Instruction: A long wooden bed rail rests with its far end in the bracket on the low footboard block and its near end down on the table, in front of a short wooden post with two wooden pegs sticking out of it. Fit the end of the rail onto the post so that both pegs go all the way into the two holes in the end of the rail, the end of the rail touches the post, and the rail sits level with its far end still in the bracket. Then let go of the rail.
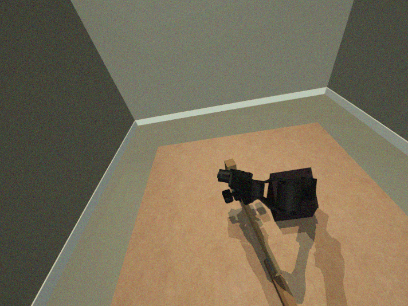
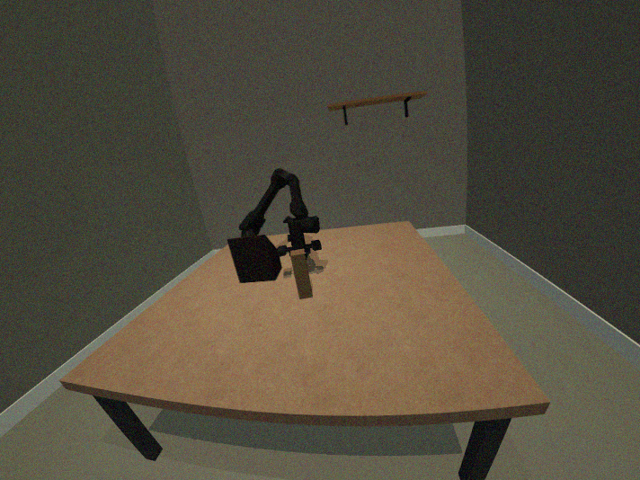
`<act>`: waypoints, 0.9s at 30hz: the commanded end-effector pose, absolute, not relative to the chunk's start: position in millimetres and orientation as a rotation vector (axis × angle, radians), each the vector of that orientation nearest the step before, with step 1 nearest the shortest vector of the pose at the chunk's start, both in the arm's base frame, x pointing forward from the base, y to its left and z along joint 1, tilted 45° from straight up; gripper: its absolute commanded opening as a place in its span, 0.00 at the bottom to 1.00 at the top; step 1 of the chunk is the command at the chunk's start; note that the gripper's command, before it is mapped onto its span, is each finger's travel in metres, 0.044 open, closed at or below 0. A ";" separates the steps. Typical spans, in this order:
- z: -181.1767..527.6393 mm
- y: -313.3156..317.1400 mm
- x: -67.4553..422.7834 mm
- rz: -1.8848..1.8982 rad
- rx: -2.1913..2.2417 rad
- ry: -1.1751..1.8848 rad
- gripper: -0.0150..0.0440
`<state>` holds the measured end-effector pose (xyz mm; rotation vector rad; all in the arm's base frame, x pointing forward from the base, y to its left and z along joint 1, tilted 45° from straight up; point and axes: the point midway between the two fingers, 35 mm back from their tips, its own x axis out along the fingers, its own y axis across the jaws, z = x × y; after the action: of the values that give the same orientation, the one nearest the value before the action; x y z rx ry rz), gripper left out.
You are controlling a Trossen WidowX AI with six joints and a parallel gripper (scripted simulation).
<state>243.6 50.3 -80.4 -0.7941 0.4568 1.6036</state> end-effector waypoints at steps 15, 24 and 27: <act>-83.4 44.9 247.4 1.597 -0.799 0.453 0.25; -85.1 43.1 248.0 1.597 -0.799 0.453 0.25; -85.7 42.5 248.2 1.597 -0.799 0.453 0.25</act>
<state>245.6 44.9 -85.6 -0.7948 0.4569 1.6035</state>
